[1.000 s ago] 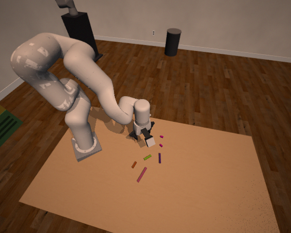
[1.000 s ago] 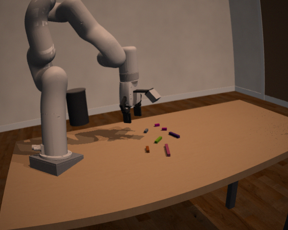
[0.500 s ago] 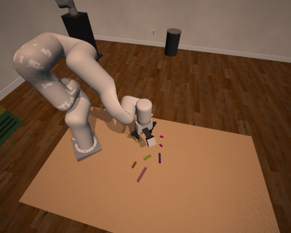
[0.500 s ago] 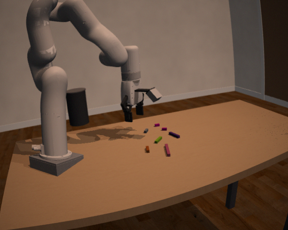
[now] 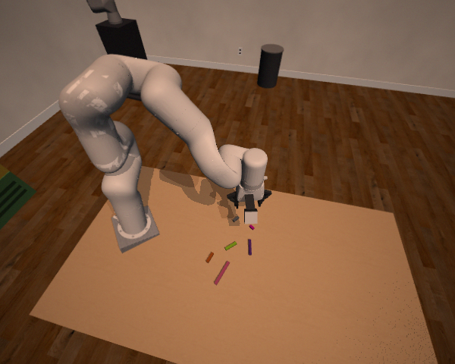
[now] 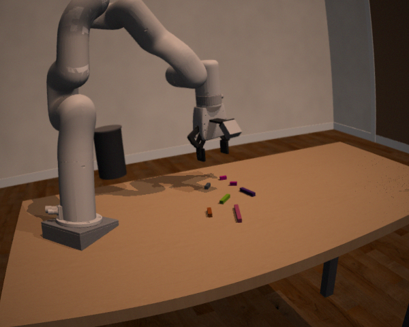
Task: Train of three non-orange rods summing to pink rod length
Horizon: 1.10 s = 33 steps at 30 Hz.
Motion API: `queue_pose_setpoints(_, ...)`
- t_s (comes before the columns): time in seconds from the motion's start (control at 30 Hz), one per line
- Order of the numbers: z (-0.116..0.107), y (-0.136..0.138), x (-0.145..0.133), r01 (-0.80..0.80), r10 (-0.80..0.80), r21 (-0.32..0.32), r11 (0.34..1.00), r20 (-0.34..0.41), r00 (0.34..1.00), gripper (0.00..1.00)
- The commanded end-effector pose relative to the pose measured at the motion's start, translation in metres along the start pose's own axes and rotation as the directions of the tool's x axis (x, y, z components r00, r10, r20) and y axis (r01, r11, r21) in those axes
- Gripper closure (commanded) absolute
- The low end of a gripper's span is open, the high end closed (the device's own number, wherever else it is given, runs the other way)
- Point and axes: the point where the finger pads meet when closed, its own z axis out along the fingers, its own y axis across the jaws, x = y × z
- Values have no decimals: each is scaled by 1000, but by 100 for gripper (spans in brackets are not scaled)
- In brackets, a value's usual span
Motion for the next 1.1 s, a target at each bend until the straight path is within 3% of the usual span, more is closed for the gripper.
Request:
queue_pose_setpoints(0.0, 4, -39, -6, -164, 163, -16, 986, -23, 986, 0)
queue_pose_setpoints(0.2, 10, -71, -11, -311, 311, -12, 950, -26, 950, 0)
queue_pose_setpoints(1.07, 10, -72, -12, -315, 315, -12, 949, -26, 949, 0)
